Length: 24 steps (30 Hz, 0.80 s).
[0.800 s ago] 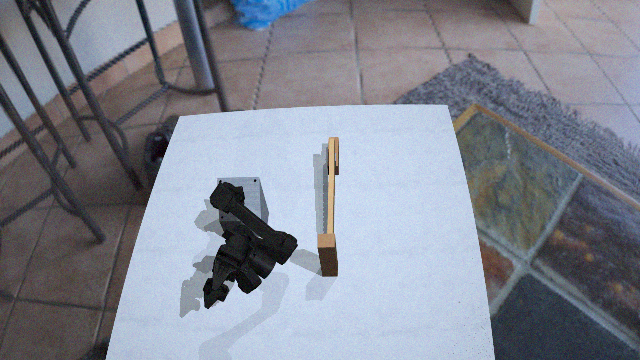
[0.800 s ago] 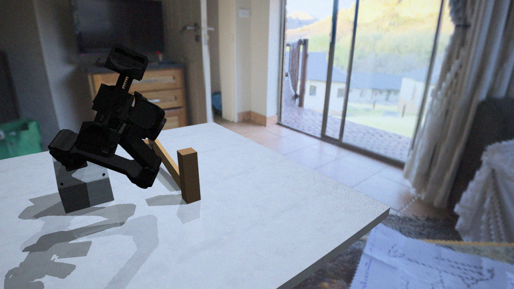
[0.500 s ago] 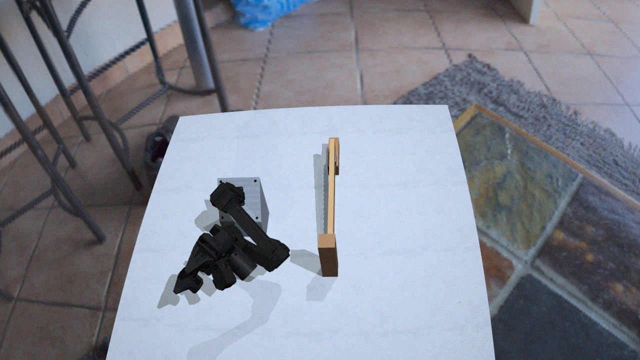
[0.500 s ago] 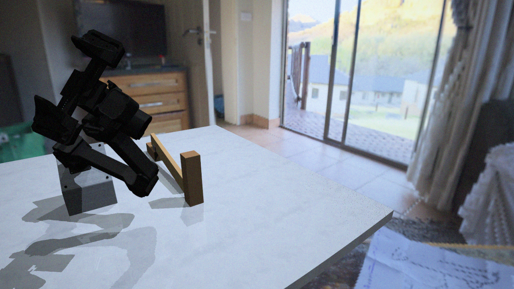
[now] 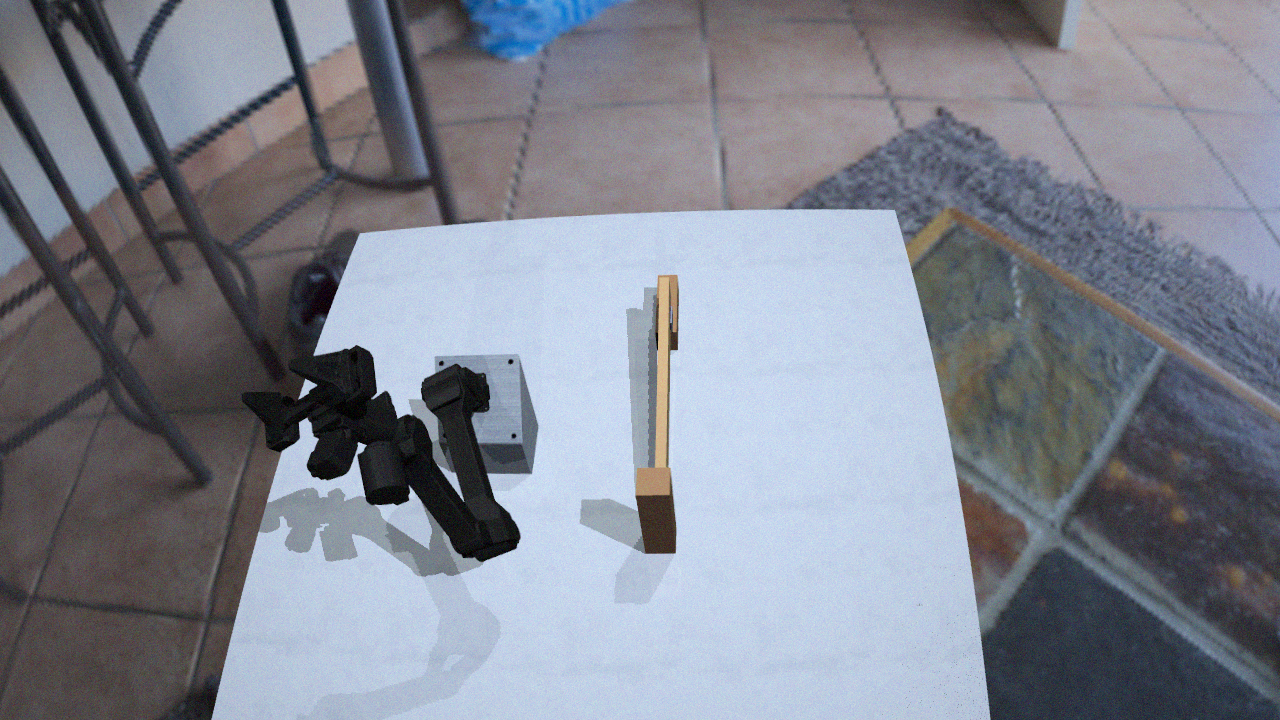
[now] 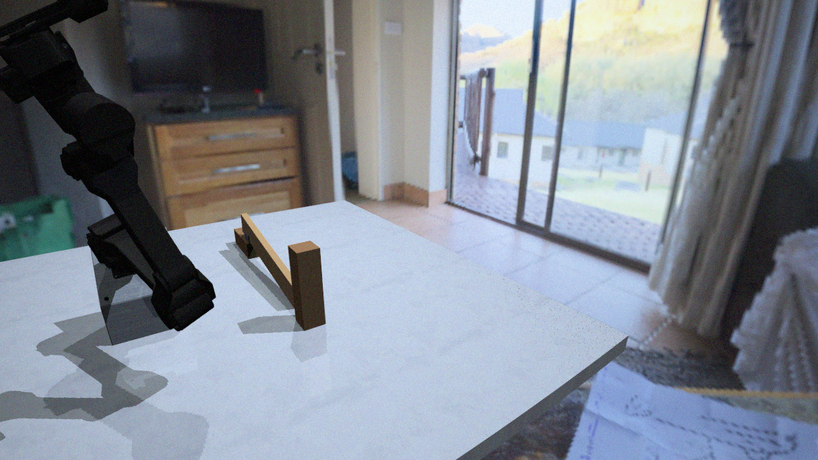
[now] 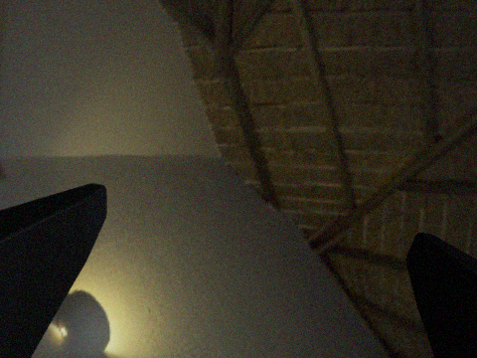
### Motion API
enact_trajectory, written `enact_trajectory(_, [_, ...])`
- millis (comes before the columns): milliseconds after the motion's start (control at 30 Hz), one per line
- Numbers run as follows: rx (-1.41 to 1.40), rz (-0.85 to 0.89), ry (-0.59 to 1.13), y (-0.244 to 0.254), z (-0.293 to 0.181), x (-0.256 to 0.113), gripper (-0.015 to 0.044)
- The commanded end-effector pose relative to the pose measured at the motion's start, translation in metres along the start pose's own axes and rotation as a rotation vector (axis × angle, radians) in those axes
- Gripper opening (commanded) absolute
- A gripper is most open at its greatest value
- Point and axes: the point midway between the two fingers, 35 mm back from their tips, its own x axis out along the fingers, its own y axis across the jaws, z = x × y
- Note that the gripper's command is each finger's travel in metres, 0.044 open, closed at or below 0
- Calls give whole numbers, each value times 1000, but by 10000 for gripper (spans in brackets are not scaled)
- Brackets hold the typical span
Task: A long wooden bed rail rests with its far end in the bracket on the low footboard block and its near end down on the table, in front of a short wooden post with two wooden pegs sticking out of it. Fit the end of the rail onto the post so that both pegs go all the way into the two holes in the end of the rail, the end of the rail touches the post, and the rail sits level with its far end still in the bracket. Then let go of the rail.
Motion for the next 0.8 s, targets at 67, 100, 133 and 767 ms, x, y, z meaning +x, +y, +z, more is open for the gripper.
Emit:
enact_trajectory(67, [-178,-144,275,-34,-87,12,440])
enact_trajectory(100, [-206,-167,322,-42,-101,11,440])
enact_trajectory(133, [-234,-189,370,-49,-114,10,440])
enact_trajectory(767, [-663,-640,1291,-223,-271,-139,440])
